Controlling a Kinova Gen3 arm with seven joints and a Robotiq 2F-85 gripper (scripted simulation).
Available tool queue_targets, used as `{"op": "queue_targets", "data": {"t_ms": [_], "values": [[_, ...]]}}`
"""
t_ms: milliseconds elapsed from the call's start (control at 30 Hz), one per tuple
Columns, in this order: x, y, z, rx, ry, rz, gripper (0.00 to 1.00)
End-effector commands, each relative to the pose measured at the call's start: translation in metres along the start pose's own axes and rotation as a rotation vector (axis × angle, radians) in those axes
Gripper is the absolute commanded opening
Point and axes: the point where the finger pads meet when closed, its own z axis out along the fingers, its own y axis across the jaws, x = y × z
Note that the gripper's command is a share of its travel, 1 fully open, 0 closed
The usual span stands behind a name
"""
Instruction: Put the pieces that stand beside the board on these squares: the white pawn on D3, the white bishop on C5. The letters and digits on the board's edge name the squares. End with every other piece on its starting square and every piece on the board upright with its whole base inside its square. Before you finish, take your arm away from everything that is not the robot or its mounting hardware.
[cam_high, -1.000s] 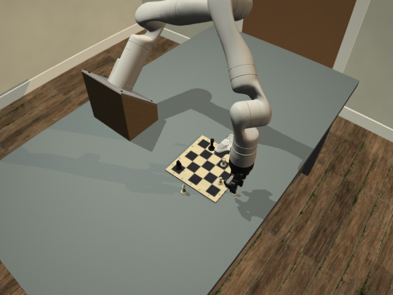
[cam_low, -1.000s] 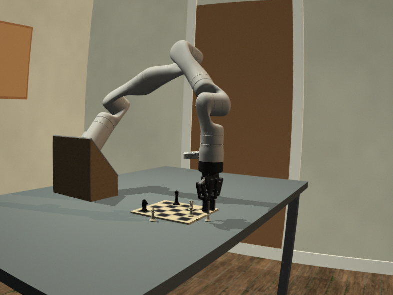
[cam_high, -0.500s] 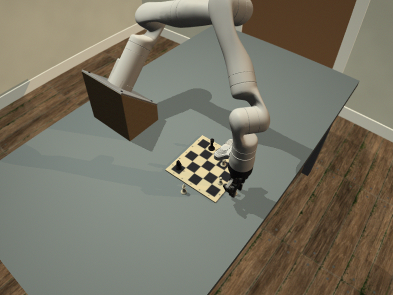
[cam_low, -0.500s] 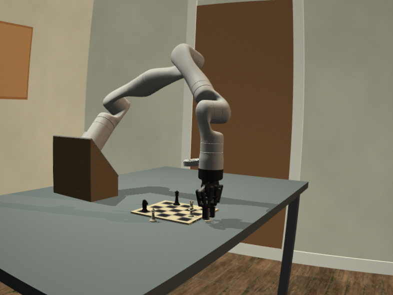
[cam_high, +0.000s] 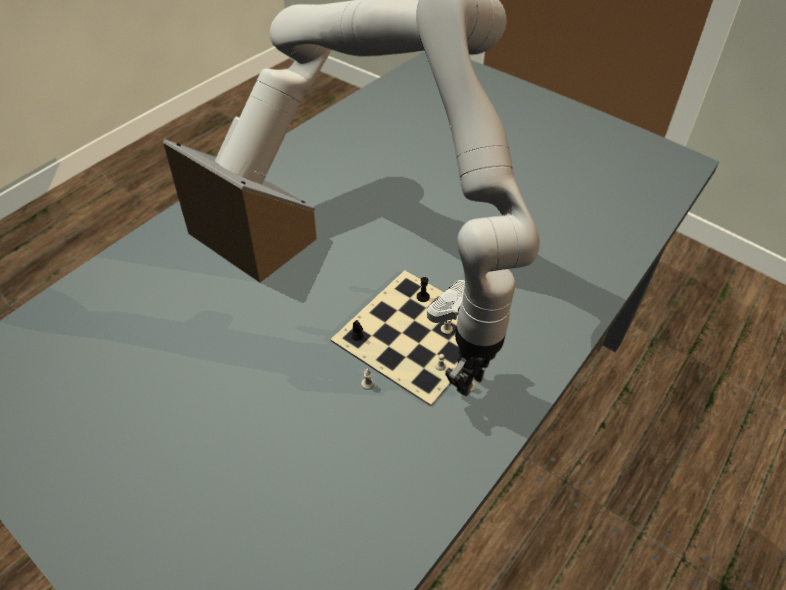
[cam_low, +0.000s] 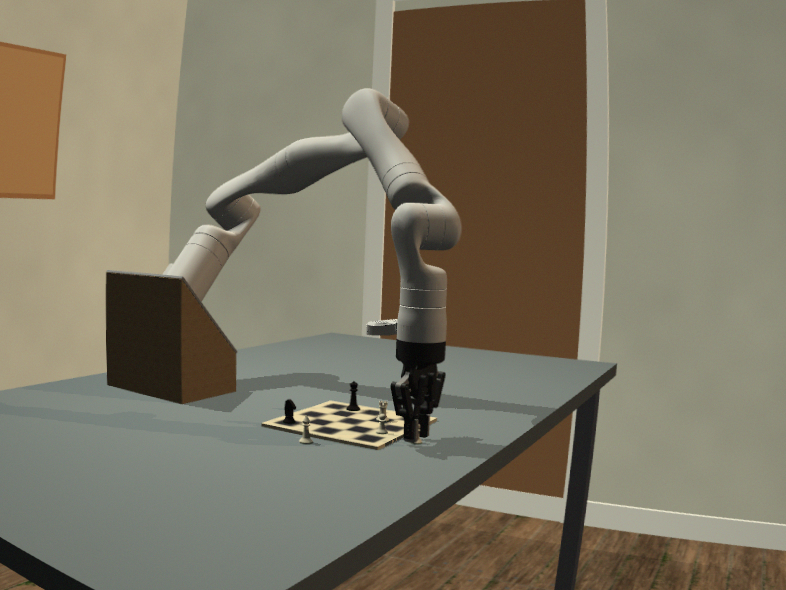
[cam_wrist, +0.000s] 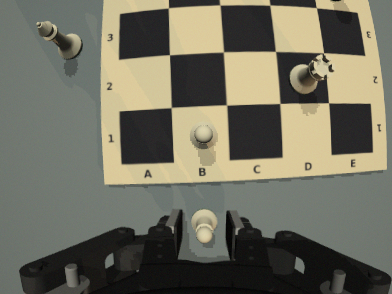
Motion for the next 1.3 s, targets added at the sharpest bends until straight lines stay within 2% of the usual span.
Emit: {"op": "queue_targets", "data": {"t_ms": [0,800,833,1267], "values": [[-0.0008,-0.0003,-0.0013,0.001,-0.002,0.000,0.34],[-0.0008,-0.0003,-0.0013,0.001,-0.002,0.000,0.34],[-0.0008,-0.0003,-0.0013,0.001,-0.002,0.000,0.00],[-0.0008,-0.0003,-0.0013,0.001,-0.002,0.000,0.00]]}}
